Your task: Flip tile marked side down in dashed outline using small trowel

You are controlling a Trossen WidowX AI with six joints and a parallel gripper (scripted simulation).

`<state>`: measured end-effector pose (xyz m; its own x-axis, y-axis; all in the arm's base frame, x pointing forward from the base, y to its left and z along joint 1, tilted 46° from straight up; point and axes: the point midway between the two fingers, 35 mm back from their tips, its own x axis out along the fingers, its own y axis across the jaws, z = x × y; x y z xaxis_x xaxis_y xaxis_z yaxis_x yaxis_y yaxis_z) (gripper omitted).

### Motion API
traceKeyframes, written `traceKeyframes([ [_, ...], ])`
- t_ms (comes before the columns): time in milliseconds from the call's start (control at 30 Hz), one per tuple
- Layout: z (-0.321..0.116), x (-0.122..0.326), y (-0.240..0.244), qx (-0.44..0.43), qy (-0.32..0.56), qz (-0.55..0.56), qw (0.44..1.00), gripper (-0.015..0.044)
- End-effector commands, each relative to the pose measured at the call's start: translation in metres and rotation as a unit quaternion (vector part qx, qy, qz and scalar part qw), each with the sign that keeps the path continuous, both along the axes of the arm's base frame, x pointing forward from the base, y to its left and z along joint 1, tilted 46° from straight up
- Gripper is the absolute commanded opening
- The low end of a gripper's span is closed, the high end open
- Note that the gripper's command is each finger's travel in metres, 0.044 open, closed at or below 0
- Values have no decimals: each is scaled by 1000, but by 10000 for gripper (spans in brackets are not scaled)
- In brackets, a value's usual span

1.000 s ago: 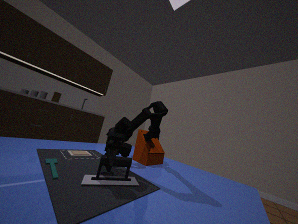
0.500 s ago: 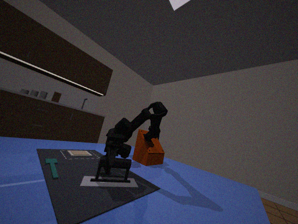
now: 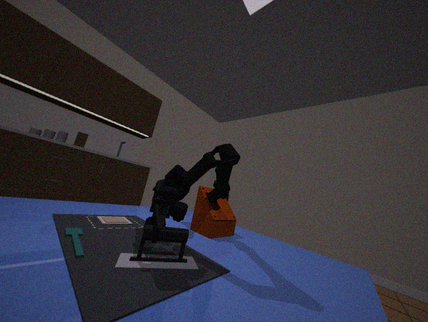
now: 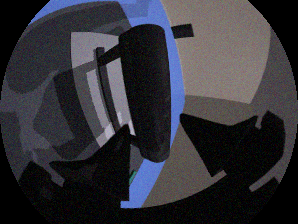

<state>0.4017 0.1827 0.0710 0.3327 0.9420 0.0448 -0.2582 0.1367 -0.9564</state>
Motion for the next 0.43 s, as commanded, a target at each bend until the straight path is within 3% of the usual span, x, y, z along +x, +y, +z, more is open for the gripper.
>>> traceKeyframes([
  [0, -3, -12, -26, -9, 5, 1, 1000, 300],
  [200, -2, -17, -38, -11, 7, 1, 1000, 300],
  [400, 37, -53, -109, -12, 12, -1, 1000, 300],
])
